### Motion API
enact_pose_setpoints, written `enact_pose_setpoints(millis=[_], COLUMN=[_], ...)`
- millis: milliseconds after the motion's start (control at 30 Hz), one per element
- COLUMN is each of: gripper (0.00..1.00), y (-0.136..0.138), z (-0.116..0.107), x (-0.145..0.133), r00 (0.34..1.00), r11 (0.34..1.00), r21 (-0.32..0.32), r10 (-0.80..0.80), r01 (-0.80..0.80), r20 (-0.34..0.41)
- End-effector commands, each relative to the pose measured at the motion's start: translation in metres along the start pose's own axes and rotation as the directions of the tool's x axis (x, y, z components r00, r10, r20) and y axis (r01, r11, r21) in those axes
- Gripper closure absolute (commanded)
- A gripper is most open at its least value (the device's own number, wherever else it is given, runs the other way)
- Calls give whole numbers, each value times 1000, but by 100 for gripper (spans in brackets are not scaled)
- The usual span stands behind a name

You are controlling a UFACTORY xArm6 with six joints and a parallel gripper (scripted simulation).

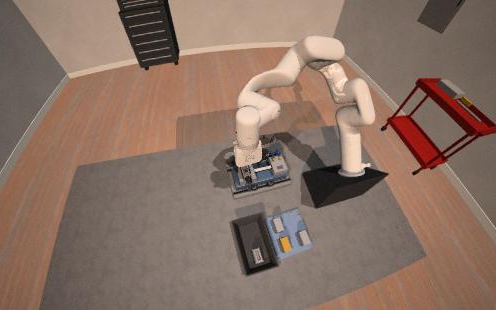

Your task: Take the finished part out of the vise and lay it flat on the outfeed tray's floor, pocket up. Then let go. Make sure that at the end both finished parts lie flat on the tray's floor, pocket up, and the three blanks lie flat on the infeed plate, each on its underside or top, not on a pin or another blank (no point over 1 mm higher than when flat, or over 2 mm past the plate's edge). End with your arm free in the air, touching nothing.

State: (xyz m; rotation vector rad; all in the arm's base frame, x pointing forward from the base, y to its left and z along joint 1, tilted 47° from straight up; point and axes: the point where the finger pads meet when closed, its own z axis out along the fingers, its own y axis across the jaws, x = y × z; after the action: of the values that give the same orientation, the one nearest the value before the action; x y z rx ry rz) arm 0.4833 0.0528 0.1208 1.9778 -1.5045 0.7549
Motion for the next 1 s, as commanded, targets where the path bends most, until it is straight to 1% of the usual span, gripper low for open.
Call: enact_pose_setpoints(millis=[0,67,300,333,967], gripper=[0,0,0,100,100], y=[7,9,9,9,9], z=[8,10,10,10,10], x=[41,46,46,46,46], r00=[999,998,998,998,998], r11=[999,998,998,998,998], r21=[2,1,1,1,1], r10=[52,58,58,58,58], r01=[-52,-58,-58,-58,-58], r20=[-17,-19,-19,-19,-19])
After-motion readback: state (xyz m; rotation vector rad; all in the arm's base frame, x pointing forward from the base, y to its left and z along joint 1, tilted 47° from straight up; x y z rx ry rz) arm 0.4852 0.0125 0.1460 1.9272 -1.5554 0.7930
